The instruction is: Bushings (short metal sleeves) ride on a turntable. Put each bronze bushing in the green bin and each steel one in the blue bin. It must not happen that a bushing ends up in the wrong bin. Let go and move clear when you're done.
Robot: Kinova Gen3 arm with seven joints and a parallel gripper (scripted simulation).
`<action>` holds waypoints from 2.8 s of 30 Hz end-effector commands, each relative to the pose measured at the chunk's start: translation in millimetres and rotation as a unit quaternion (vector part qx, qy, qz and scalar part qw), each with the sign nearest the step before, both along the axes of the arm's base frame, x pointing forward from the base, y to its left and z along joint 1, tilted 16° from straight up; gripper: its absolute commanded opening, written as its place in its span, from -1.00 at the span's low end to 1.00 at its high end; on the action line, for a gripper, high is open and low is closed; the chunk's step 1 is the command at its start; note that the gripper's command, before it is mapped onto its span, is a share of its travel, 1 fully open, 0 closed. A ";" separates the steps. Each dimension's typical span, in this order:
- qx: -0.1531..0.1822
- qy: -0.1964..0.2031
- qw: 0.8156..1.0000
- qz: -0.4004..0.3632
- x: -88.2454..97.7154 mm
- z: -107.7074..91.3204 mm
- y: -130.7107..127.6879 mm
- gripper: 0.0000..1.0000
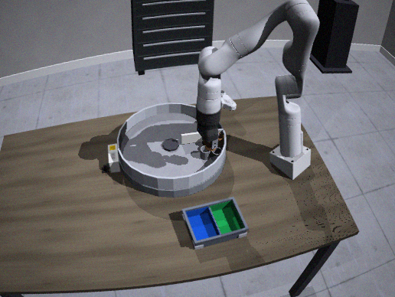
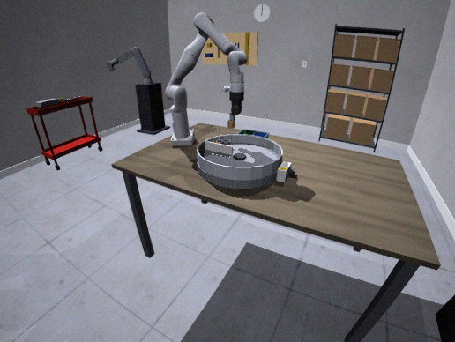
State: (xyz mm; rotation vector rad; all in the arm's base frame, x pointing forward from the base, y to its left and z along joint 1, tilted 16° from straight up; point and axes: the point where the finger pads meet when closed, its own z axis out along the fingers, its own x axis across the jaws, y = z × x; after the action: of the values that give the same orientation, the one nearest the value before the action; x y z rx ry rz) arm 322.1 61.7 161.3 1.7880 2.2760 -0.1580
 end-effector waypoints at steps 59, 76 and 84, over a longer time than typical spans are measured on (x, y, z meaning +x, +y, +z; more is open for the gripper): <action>-0.006 0.001 1.000 0.015 -11.6 -76.9 178.9 -1.00; -0.006 0.001 1.000 0.015 -6.0 -119.7 168.1 -1.00; -0.006 0.001 1.000 0.015 -2.8 -143.5 162.1 -1.00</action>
State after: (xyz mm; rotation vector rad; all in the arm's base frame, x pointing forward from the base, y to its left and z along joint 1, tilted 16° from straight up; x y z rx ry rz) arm 318.3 230.2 22.7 1.7397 2.3072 -0.1539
